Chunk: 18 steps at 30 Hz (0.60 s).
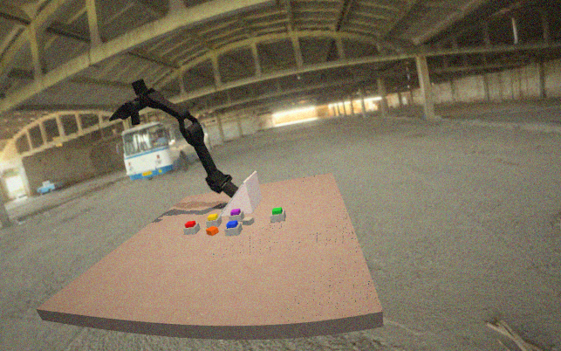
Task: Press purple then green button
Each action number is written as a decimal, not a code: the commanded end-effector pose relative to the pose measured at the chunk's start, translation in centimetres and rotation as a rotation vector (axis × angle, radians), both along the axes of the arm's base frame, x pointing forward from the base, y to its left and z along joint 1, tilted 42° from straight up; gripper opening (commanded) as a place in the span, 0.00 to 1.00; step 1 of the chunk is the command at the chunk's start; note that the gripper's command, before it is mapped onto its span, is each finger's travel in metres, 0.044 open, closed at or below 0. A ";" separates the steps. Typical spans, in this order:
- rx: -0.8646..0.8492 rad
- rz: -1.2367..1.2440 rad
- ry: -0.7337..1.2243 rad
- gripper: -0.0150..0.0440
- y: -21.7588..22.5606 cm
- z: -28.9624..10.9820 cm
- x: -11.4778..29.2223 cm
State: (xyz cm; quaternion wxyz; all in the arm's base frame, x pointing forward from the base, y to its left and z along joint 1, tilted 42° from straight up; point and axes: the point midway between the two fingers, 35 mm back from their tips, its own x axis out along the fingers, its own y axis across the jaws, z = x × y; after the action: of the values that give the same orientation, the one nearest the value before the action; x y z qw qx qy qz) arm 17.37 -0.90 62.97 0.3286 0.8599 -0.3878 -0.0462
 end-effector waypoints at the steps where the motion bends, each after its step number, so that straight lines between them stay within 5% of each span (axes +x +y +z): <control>1: 0.012 0.007 -0.015 0.93 -0.1 0.0 -0.2; 9: 0.618 0.276 -0.593 0.93 -6.7 -0.1 -5.4; 18: 1.329 0.386 -0.996 0.93 -14.7 -4.6 -4.1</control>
State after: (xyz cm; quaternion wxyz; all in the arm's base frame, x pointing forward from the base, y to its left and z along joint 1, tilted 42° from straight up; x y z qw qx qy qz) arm 11.79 -10.70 61.72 -0.2325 0.9194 -0.2694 0.1674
